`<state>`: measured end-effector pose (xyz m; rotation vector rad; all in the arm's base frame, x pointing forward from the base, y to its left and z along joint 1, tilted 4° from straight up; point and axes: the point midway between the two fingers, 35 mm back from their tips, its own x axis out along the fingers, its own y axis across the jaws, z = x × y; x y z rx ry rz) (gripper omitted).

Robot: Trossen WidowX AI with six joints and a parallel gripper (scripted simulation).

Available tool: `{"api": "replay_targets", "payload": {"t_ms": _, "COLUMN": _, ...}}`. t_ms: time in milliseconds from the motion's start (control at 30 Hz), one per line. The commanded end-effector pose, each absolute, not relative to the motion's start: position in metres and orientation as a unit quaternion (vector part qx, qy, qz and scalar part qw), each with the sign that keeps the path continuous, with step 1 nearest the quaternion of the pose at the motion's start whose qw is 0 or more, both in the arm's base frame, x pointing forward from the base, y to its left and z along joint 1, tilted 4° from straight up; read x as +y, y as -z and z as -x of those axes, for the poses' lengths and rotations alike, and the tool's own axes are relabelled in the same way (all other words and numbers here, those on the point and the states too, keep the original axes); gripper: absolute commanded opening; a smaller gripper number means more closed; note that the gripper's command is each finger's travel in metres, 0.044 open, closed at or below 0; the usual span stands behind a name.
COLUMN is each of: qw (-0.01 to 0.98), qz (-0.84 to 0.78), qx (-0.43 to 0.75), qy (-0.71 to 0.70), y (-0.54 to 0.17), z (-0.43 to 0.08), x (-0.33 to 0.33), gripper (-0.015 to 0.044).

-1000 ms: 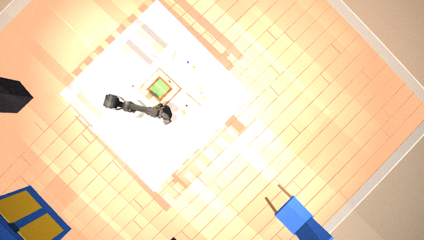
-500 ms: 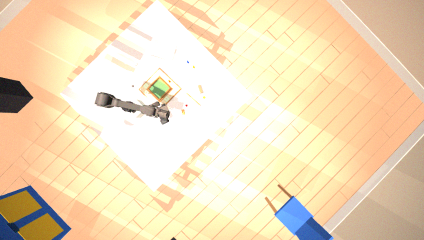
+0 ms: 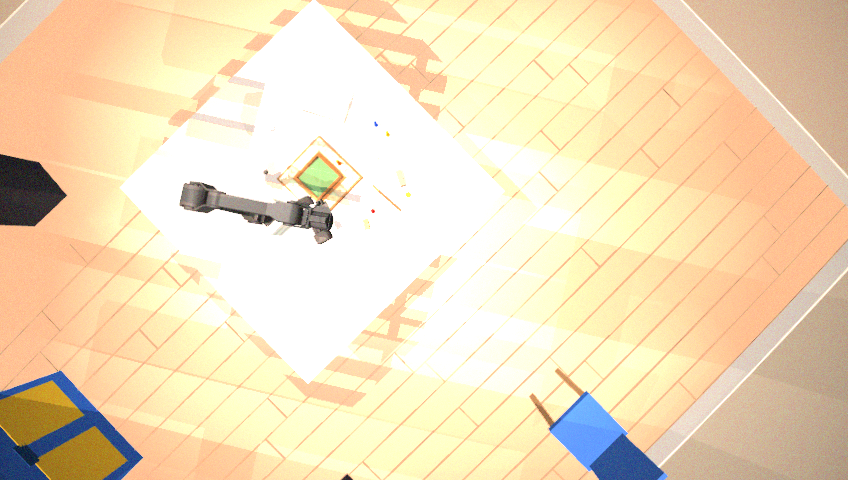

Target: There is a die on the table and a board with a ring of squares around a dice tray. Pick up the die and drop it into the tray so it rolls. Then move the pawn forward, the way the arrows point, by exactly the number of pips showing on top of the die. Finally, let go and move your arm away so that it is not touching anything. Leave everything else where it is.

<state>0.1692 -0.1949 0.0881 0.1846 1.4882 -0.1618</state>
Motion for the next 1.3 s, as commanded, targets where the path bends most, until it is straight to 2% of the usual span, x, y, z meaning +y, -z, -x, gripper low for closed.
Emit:
{"api": "replay_targets", "payload": {"t_ms": 0, "qw": 0.73, "qz": -0.077, "qx": 0.676, "qy": 0.071, "y": -0.088, "z": -0.18, "x": -0.187, "gripper": 0.0}}
{"api": "replay_targets", "payload": {"t_ms": 667, "qw": 0.733, "qz": -0.042, "qx": 0.678, "qy": 0.037, "y": -0.077, "z": -0.235, "x": -0.12, "gripper": 0.0}}
{"api": "replay_targets", "payload": {"t_ms": 1267, "qw": 0.739, "qz": -0.007, "qx": 0.674, "qy": 0.001, "y": -0.068, "z": -0.264, "x": -0.046, "gripper": 0.0}}
